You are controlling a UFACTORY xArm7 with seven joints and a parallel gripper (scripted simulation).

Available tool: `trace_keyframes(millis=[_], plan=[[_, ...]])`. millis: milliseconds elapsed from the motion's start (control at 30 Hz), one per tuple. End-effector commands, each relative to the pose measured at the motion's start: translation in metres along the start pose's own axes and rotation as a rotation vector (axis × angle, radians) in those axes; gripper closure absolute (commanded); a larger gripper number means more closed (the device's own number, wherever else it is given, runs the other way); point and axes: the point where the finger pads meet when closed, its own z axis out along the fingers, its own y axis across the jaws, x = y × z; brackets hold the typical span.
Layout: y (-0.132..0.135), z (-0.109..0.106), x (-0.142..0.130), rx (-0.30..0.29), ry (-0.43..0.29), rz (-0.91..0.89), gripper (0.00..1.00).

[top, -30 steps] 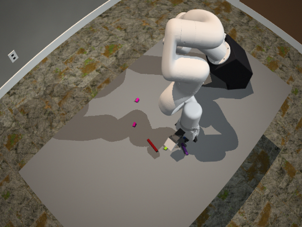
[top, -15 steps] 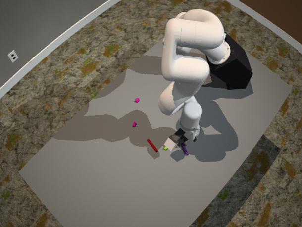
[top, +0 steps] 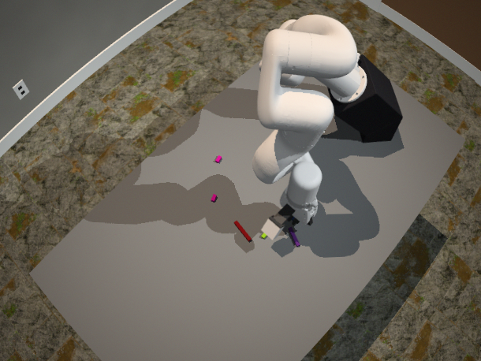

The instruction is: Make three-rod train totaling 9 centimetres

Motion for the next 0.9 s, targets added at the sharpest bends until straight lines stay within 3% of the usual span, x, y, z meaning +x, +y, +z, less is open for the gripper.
trace_keyframes(millis=[0, 600, 733, 867], plan=[[-0.001, 0.000, 0.000, 0.002, 0.001, 0.000, 0.96], [-0.001, -0.008, 0.000, 0.002, 0.001, 0.000, 0.96], [-0.001, -0.025, 0.000, 0.002, 0.001, 0.000, 0.96], [-0.001, -0.057, 0.000, 0.002, 0.001, 0.000, 0.96]])
